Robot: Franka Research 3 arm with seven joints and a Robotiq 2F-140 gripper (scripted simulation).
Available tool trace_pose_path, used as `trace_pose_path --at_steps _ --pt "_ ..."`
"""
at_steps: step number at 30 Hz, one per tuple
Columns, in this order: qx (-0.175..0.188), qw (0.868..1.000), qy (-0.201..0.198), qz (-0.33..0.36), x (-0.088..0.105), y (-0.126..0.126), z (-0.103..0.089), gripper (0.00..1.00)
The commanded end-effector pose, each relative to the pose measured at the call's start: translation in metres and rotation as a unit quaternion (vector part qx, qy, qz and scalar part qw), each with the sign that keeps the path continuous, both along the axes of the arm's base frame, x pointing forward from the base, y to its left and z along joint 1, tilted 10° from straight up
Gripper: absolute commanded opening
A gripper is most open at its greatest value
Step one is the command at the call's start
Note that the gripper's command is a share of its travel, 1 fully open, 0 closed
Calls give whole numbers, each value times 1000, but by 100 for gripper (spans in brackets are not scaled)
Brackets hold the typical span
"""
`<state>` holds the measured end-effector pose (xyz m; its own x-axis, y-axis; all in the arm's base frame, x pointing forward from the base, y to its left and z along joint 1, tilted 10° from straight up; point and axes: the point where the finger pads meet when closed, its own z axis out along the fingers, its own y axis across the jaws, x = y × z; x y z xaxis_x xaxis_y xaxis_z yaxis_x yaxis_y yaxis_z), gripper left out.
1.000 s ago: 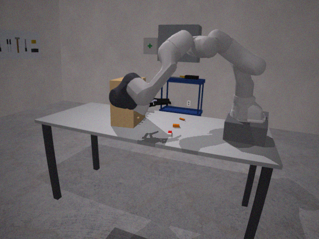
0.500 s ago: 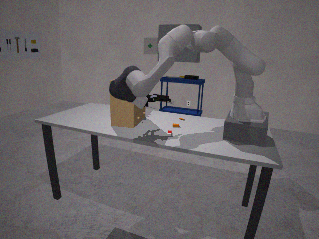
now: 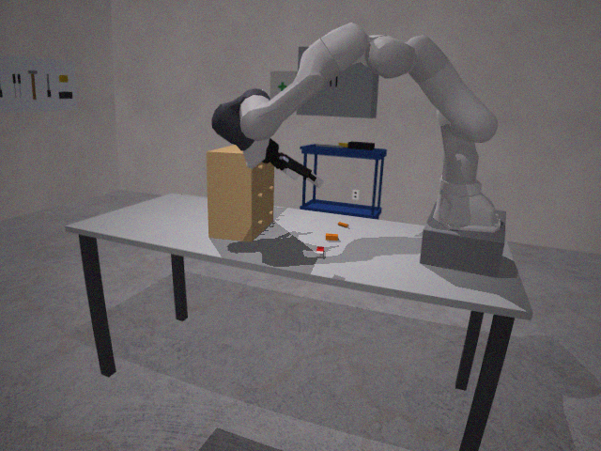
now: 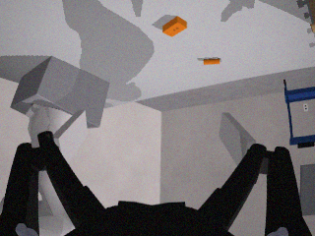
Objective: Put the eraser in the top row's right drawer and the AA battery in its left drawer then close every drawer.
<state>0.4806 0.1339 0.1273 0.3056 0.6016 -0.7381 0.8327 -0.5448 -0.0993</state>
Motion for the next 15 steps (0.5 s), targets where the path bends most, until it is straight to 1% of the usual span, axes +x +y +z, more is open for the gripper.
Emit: trace_pose_path --at_steps 1,2,4,5,7,9,10,11,13,14,15 --pt "-13 990 -83 -111 7 -14 1 100" --pt "-14 988 -94 -125 7 -14 1 100" --pt "-15 987 -98 -130 7 -14 1 100" --pt "-13 977 -117 -177 11 -31 8 100" --pt "-17 970 -134 -202 11 -31 8 100" --pt "-17 970 -134 -202 11 -31 8 100" --pt "-17 954 -157 -256 14 -48 15 100" --pt "-19 948 -166 -269 14 -48 15 100" --pt "-20 946 -169 -274 14 -48 15 100" --pt "-20 930 -183 -318 17 -66 23 100" --pt "-22 923 -191 -332 17 -66 23 100"
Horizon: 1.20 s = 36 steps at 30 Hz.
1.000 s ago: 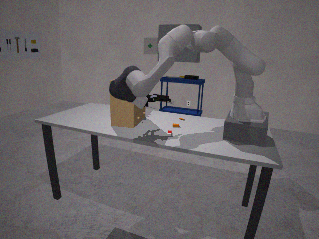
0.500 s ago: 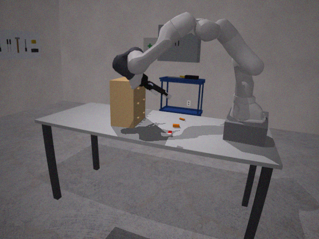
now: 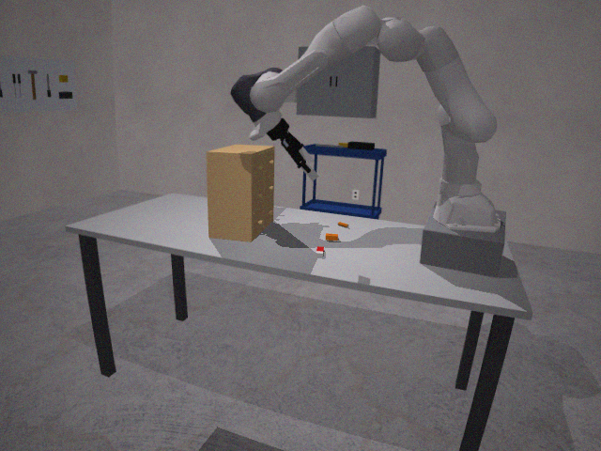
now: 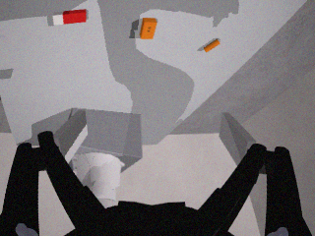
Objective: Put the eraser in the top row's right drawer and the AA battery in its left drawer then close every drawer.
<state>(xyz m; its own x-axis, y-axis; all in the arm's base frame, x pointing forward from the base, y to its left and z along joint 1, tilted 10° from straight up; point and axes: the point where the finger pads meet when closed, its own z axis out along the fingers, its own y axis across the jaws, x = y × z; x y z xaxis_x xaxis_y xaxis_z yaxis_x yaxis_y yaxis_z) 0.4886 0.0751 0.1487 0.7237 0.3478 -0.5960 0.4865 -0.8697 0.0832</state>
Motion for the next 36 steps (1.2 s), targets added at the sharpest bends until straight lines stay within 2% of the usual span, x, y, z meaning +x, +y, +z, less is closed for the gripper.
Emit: trace_pose_path --at_steps 1,2,3,5,7,8,9,11,12,13,15,17,18,20,21,22,24,28,29,35,36 --pt "-26 990 -65 -120 9 -7 2 100" --pt "-26 990 -65 -120 9 -7 2 100" --pt "-23 984 -76 -159 12 -25 10 100" --pt "-28 977 -92 -192 12 -25 10 100" --pt "-29 975 -95 -199 12 -25 10 100" --pt "-28 963 -110 -245 14 -43 18 100" --pt "-30 958 -116 -261 14 -43 18 100" --pt "-30 958 -116 -261 14 -43 18 100" --pt "-33 953 -122 -276 14 -43 18 100" --pt "-32 936 -136 -322 15 -61 26 100" --pt "-38 924 -146 -351 15 -61 26 100" --pt "-38 924 -146 -351 15 -61 26 100" --pt "-38 902 -159 -400 15 -78 34 100" --pt "-42 890 -166 -422 15 -78 34 100" --pt "-42 890 -166 -422 15 -78 34 100" --pt "-41 869 -175 -460 15 -95 41 100" --pt "-47 852 -183 -488 15 -95 41 100" --pt "-47 852 -183 -488 15 -95 41 100" --pt "-51 811 -196 -549 15 -111 49 100" --pt "-51 811 -196 -549 15 -111 49 100" --pt "-54 766 -207 -606 14 -127 56 100"
